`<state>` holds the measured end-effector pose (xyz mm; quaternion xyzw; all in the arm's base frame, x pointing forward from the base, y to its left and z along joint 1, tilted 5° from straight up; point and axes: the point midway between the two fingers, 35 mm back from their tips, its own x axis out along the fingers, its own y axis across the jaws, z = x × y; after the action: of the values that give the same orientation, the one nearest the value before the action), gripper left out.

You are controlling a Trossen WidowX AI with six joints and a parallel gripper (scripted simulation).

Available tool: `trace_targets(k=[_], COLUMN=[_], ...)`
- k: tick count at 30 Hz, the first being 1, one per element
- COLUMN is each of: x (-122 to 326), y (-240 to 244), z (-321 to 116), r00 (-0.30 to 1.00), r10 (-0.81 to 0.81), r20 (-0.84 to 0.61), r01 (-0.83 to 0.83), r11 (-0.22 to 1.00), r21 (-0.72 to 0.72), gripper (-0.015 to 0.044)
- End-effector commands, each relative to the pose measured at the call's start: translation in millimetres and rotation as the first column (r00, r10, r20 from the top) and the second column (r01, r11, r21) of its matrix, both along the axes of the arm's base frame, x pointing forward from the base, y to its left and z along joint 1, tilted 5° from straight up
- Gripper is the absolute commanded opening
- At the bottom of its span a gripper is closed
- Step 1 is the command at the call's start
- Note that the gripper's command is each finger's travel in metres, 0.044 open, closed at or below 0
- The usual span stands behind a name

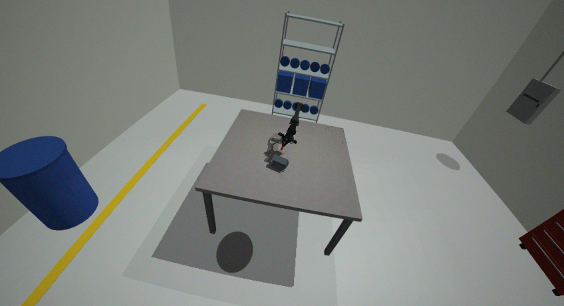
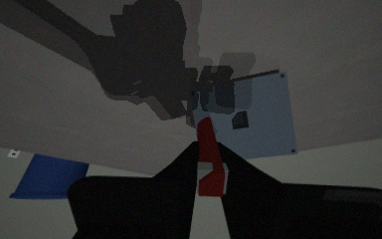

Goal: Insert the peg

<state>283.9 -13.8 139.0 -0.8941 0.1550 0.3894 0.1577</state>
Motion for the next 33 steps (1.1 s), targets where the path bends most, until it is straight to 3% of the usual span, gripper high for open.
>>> trace_targets(k=[1,33], x=[-1.8,-8.0], y=[2.8,22.8], z=[-0.5,-0.2], r00=[1.000,0.978], r10=[0.019,0.142], r20=[0.020,0.153], r01=[-0.019,-0.126], r11=[1.000,0.986], r21=[-0.020,-0.110], gripper=[0.0000,0.0000])
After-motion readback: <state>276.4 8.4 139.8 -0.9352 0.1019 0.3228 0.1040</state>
